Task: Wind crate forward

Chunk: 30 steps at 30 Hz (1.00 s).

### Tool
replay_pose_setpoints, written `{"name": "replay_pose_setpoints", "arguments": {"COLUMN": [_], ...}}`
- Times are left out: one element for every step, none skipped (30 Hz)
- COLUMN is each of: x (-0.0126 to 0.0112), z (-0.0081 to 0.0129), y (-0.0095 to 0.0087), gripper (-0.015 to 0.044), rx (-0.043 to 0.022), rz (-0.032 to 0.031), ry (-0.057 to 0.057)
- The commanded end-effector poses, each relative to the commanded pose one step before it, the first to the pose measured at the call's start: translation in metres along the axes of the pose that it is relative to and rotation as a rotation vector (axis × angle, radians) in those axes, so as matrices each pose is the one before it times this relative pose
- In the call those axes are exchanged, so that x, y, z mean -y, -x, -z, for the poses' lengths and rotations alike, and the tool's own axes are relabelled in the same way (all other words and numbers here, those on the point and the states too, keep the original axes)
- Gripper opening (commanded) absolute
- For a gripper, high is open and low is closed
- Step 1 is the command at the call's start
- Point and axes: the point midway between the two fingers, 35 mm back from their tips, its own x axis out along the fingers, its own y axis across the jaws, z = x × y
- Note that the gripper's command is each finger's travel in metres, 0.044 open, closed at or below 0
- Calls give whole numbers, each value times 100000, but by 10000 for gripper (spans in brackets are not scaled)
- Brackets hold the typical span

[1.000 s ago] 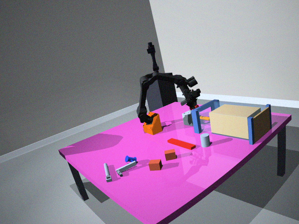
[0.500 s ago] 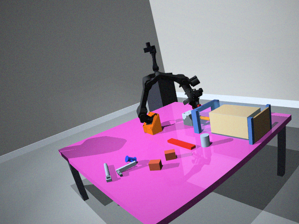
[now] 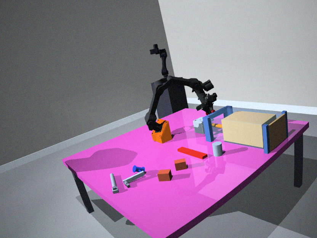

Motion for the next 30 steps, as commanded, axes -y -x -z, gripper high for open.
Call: {"name": "replay_pose_setpoints", "arguments": {"x": [-1371, -93, -152, -94, -153, -94, -153, -94, -152, -94, -152, -94, -152, -94, -151, -94, -151, -94, -150, -93, -150, -93, -149, -93, -148, -92, -147, -92, -146, -92], "z": [-73, -5, -5, -3, -2, -1, 2, 2, 5, 4, 9, 6, 12, 8, 15, 10, 19, 12, 22, 14, 25, 16, 29, 18, 32, 21, 35, 23, 39, 25], "y": [-148, -1, 1, 0, 3, 1, 4, 2, 6, 3, 7, 4, 9, 5, 10, 6, 12, 7, 14, 8, 15, 9, 17, 10, 18, 11, 20, 12, 21, 13], "gripper": [0, 0, 0, 0, 0, 0, 0, 0, 0, 0, 0, 0, 0, 0, 0, 0, 0, 0, 0, 0, 0, 0, 0, 0, 0, 0, 0, 0, 0, 0], "rx": [-539, 2, 3, 2, 2, 1, 2, 1, 2, 1, 2, 1, 2, 1, 2, 1, 1, 1, 1, 1, 1, 1, 1, 0, 1, 0, 0, 0, 0, 0], "rz": [-2826, -6, -10, -6, -10, -6, -10, -6, -11, -6, -11, -6, -11, -6, -11, -7, -11, -7, -11, -7, -11, -7, -11, -7, -11, -7, -12, -7, -12, -7], "ry": [-1367, -3, -4, -3, -4, -2, -4, -2, -4, -2, -3, -2, -3, -2, -3, -2, -3, -2, -3, -2, -3, -2, -2, -2, -2, -2, -2, -1, -2, -1]}}
